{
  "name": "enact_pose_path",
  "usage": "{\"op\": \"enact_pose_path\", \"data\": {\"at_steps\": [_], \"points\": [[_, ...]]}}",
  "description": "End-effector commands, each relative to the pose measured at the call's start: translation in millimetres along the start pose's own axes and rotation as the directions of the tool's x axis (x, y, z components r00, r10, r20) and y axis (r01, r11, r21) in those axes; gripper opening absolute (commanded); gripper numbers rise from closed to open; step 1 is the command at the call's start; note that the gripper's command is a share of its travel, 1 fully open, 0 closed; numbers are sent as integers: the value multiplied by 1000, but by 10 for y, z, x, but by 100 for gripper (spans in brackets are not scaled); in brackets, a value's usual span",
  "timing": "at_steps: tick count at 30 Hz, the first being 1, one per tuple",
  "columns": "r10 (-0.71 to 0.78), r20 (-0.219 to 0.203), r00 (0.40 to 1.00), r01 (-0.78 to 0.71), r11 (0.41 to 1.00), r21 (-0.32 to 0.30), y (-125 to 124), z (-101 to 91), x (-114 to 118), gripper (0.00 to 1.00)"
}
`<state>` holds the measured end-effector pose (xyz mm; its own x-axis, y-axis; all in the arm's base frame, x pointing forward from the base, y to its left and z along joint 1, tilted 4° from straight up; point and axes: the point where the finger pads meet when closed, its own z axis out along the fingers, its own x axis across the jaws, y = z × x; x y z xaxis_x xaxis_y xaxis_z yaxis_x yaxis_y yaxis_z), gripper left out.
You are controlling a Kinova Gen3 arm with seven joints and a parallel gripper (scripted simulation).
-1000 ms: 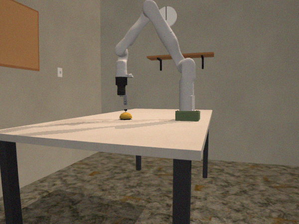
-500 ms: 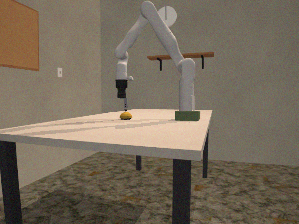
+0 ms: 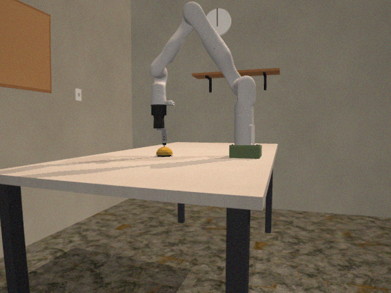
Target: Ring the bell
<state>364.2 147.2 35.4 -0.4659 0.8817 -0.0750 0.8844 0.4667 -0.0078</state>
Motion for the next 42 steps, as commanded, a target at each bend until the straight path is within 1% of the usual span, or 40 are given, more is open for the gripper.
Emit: {"op": "enact_pose_path", "data": {"at_steps": [1, 30, 42], "points": [[0, 0, 1000, 0, 1000, -2, 5, -5, 0, 17], [0, 0, 1000, 0, 1000, -2, 5, -4, 0, 17], [0, 0, 1000, 0, 1000, -2, 6, 89, 0, 17]]}}
